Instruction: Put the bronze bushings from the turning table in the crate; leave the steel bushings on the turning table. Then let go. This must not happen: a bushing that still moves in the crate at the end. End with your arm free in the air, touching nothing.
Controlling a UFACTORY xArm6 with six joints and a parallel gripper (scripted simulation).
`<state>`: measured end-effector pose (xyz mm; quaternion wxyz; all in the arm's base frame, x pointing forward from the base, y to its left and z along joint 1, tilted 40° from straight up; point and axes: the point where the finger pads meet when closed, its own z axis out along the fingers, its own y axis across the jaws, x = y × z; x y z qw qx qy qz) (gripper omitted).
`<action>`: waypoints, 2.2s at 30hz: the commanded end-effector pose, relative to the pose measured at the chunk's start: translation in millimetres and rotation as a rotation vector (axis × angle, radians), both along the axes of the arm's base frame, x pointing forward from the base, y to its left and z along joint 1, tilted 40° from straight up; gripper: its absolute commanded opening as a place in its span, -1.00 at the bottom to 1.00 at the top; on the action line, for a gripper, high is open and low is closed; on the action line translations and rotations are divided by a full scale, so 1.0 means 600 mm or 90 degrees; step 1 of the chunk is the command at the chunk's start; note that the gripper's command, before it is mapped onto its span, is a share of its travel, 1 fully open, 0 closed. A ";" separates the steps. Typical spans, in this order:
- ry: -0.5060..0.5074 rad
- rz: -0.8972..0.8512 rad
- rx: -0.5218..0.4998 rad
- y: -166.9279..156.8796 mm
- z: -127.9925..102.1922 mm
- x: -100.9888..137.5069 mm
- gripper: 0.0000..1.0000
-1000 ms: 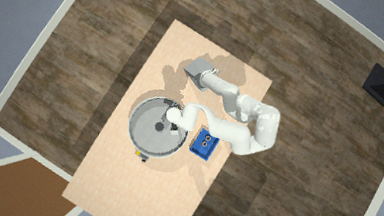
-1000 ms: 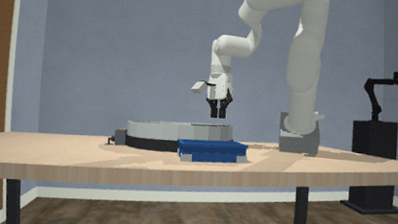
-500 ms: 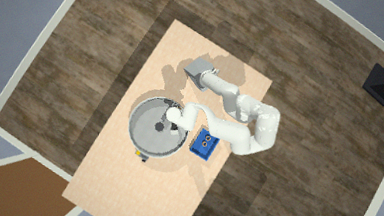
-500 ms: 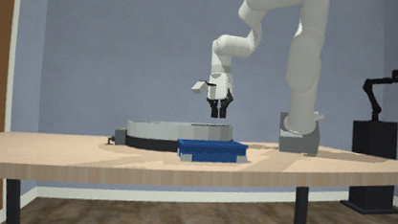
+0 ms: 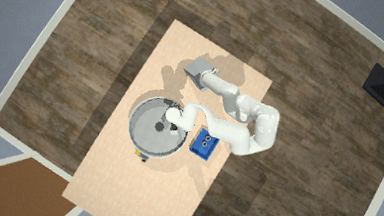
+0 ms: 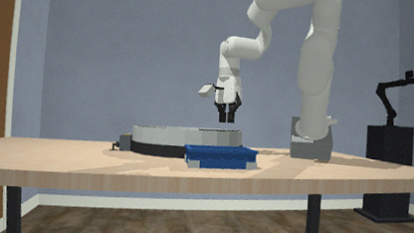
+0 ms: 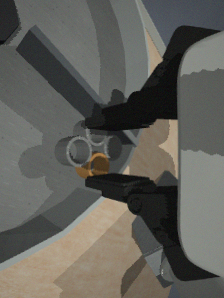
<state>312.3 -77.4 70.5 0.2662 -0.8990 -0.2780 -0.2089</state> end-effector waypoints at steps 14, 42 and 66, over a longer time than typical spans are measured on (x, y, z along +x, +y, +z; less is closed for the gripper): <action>-0.001 -0.001 -0.001 0.022 -0.029 0.010 -0.21; -0.001 -0.001 -0.001 0.039 -0.051 0.017 -0.21; -0.001 -0.001 -0.001 0.049 -0.064 0.021 -0.21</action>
